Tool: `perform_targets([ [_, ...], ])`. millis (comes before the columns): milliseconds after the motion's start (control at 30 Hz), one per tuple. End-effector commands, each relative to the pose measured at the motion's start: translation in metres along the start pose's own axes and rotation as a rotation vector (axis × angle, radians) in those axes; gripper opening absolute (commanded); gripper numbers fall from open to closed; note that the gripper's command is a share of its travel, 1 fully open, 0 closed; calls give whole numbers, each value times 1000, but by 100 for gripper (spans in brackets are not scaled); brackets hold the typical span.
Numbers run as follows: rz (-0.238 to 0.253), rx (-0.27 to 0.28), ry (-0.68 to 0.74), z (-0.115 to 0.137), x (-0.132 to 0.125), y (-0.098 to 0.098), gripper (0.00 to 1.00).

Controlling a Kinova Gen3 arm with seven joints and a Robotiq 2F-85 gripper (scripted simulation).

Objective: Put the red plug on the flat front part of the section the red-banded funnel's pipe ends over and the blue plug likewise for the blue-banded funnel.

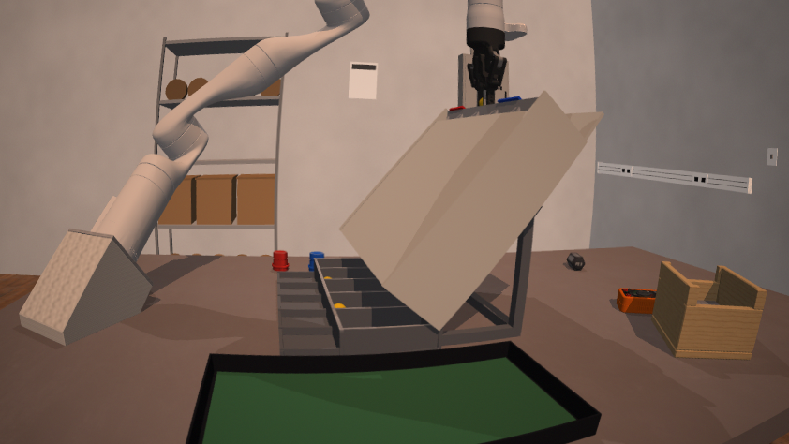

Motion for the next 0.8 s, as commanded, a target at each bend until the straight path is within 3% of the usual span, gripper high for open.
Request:
perform_targets([
  [0,2,11,3,0,2,10,0],
  [300,2,11,3,0,2,10,0],
  [333,3,10,4,0,3,10,100],
  [767,3,10,4,0,3,10,100],
])
Point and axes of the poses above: the point where the finger pads meet when closed, its own y axis out along the fingers, its own x axis across the jaws, z = x × y, the point moved 5 cm from there along -y, back along the fingers, and after that the axes turned 13 degrees about y, right-handed, at the moved point
